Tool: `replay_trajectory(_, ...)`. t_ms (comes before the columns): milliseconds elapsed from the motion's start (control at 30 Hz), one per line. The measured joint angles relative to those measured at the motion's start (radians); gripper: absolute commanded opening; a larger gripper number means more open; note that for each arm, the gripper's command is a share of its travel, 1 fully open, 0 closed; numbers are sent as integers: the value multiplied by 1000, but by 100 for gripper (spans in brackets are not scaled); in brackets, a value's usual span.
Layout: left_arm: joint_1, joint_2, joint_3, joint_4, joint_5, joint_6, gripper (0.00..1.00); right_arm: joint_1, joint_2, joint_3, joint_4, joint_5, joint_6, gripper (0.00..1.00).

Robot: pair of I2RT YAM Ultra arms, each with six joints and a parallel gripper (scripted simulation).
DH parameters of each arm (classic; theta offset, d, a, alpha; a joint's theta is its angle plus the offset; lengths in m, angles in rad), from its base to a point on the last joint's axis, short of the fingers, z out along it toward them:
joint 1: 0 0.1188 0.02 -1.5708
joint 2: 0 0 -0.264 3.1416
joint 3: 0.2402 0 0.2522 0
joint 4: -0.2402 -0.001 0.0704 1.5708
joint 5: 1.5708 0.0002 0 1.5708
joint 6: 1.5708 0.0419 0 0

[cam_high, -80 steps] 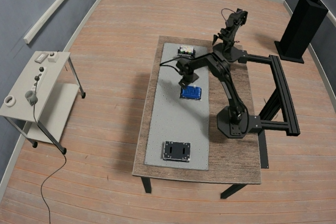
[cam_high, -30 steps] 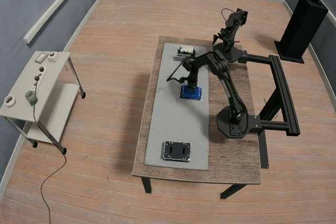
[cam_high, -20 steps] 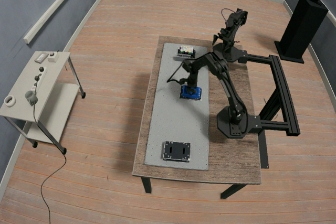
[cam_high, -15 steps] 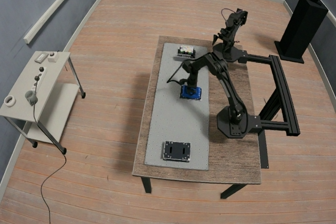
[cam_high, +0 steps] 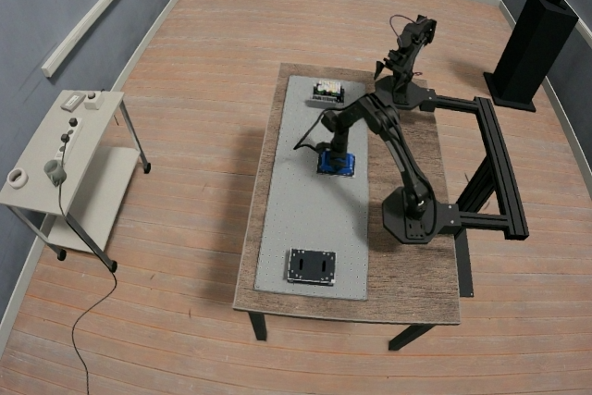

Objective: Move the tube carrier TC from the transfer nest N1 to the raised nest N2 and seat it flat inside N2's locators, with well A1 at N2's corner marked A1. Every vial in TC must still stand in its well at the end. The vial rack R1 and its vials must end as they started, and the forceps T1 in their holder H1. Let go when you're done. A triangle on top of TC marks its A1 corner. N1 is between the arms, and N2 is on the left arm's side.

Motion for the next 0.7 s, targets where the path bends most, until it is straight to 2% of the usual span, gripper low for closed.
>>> replay_trajectory(133, 0, 0, 0, 0, 0, 0, 100, 0, 0, 0, 0, 0, 0, 100)
replay_trajectory(167, 0, 0, 0, 0, 0, 0, 96, 0, 0, 0, 0, 0, 0, 100)
replay_trajectory(600, 1, 0, 0, -2, -6, -1, 83, 0, 0, 0, 0, 0, 0, 100)
replay_trajectory(700, 0, 0, 0, -2, -5, -2, 49, 0, 0, 0, 0, 0, 0, 100)
